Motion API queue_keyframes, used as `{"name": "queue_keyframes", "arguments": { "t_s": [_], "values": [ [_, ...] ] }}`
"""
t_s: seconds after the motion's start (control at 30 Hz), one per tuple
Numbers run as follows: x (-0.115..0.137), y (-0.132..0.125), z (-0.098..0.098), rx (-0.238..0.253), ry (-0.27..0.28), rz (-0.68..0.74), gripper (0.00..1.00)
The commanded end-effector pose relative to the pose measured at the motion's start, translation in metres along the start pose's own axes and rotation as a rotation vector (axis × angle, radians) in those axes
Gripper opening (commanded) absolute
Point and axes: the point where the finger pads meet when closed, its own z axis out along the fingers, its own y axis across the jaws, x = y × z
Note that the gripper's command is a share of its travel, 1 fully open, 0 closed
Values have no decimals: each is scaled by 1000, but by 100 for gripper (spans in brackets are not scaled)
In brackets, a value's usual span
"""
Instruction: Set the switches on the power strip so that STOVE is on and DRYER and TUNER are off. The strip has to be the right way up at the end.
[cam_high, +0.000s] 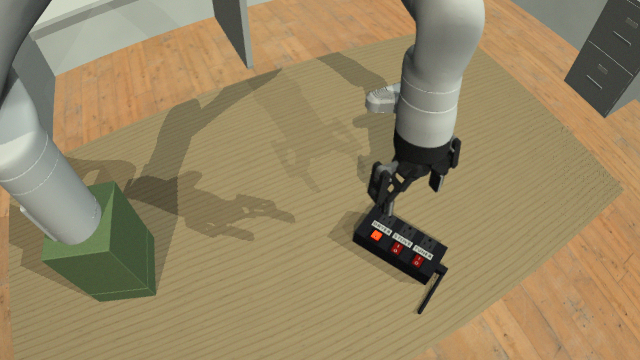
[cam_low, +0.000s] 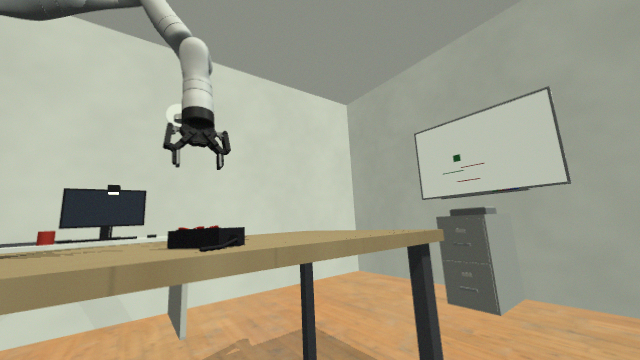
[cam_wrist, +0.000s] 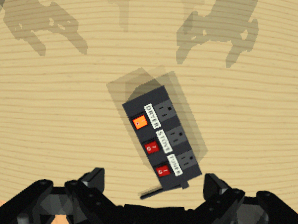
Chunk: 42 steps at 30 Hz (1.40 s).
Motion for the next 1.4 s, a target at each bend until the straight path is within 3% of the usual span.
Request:
{"name": "queue_keyframes", "arguments": {
  "t_s": [0.0,0.17,0.23,0.53,1.37],
  "values": [
    [-19,-11,30,31,19,149,100],
    [-31,-14,55,34,54,417,100],
    [-31,-14,55,34,54,417,100],
    [-44,-16,79,38,82,674,100],
    [-46,-17,82,39,86,705,100]
  ]
}}
